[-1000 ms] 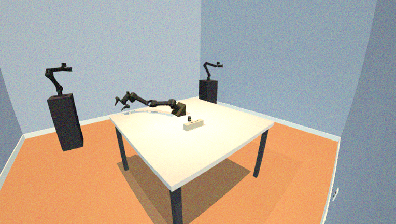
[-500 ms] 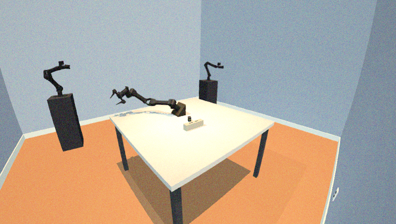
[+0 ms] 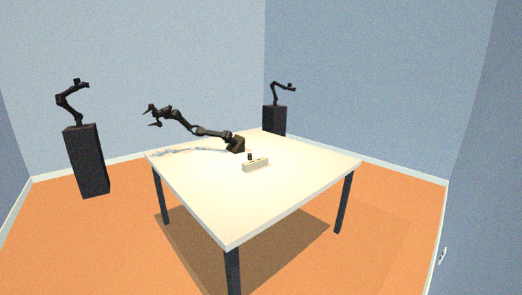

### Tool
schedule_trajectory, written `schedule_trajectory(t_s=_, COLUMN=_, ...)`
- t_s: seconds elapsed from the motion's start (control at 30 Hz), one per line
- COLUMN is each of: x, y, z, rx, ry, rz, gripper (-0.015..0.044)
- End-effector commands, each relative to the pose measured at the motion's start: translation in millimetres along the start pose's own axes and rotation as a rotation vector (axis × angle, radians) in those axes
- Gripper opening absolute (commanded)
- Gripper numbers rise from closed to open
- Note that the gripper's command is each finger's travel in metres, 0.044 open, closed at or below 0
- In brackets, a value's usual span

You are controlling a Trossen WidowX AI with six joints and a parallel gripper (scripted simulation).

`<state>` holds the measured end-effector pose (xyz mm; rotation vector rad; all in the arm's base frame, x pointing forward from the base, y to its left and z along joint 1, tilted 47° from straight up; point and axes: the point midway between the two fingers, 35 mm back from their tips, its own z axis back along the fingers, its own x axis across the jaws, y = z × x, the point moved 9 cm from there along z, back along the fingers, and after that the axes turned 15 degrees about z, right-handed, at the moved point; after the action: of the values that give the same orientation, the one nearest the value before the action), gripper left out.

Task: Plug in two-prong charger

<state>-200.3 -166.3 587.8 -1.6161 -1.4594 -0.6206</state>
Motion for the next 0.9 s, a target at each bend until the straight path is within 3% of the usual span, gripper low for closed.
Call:
schedule_trajectory(t_s=0.0, x=26.2, y=21.6, z=5.0, rx=-0.002, ry=-0.077, rz=0.055, gripper=0.044)
schedule_trajectory(t_s=0.57, x=118.4, y=162.4, z=32.7, rx=0.273, ry=-0.387, rz=0.319, gripper=0.044)
schedule_trajectory(t_s=0.87, x=142.4, y=223.8, z=56.9, rx=0.376, ry=-0.476, rz=0.437, gripper=0.044)
